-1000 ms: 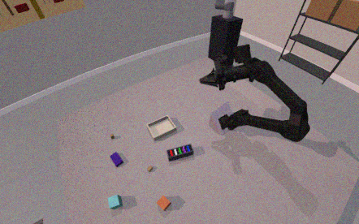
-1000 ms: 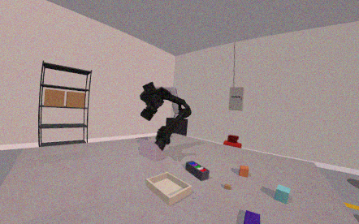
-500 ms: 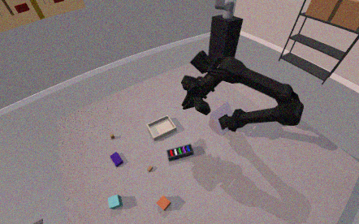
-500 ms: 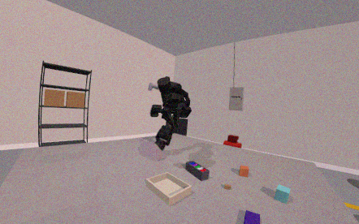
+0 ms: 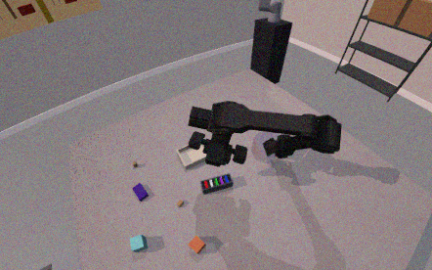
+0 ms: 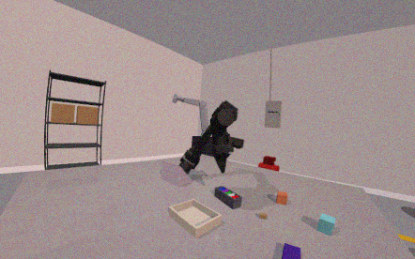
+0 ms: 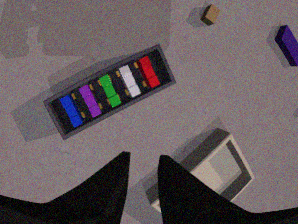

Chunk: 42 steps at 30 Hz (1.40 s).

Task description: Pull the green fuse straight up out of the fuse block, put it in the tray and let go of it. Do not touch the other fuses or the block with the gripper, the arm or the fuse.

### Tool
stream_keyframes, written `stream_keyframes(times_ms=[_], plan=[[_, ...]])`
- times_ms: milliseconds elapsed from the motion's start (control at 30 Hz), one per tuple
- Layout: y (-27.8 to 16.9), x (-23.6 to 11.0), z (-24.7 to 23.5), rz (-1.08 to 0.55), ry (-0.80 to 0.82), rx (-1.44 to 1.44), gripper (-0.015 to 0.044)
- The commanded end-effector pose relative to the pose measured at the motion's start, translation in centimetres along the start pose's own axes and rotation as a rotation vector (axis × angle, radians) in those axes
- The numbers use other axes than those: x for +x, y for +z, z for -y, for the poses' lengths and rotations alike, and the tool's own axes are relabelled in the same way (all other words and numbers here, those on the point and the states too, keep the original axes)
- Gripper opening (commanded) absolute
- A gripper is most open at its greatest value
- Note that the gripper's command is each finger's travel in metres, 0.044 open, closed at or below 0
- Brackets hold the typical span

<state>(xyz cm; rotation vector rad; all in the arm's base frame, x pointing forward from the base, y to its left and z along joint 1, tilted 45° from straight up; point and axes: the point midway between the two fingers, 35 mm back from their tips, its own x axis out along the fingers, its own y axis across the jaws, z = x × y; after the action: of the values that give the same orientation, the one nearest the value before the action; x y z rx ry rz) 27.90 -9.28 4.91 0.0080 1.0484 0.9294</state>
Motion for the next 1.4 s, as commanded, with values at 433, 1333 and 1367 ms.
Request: stream_keyframes(times_ms=[433,1333,1367], plan=[[2.8,5.1,-1.8,-0.092,0.223,-0.533,0.0074],[2.4,7.6,-2.4,-0.091,0.224,-0.533,0.0074],[2.4,7.7,-2.4,-0.091,0.224,-0.533,0.0074]])
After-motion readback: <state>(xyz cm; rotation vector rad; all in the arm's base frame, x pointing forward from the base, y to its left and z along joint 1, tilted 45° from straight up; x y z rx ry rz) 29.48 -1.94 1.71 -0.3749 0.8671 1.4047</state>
